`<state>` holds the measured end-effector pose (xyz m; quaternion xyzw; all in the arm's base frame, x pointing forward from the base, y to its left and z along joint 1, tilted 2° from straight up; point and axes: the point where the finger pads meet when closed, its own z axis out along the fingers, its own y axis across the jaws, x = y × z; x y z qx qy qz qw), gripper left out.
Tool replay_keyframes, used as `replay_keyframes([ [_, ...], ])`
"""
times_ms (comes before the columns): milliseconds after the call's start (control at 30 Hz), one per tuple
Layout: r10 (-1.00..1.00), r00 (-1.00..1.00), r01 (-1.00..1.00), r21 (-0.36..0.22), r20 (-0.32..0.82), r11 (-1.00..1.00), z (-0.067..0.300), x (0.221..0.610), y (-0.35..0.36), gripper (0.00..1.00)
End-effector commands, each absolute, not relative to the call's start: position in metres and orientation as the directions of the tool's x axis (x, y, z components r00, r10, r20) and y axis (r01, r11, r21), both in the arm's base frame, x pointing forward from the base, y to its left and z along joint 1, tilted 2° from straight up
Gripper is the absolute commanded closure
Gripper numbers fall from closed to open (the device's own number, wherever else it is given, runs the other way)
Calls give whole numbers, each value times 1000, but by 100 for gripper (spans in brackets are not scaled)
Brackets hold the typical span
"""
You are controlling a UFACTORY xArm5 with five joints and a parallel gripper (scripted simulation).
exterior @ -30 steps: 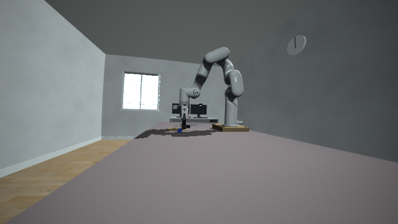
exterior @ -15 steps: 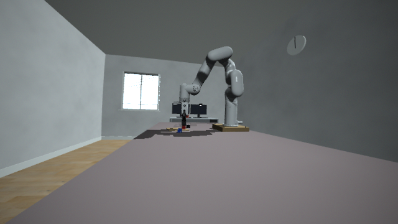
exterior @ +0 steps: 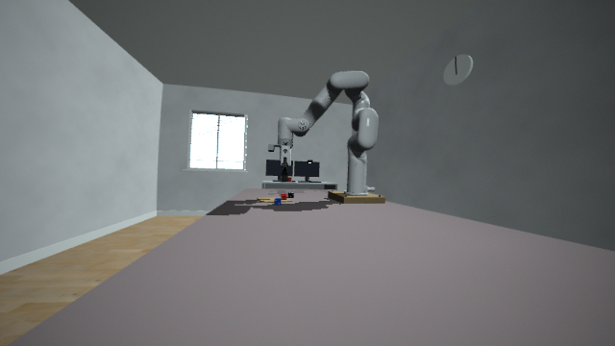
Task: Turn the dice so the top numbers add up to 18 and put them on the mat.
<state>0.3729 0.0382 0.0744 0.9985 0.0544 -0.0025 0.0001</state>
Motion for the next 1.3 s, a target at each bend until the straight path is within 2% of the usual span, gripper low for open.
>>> replay_keyframes([
  [0,109,994,109,0,-3,-994,82,373,38,58],
  [33,109,994,109,0,-3,-994,82,373,38,0],
  [900,123,992,123,0,-3,-992,82,374,39,0],
  [1267,399,917,399,-1,-2,-917,81,377,50,0],
])
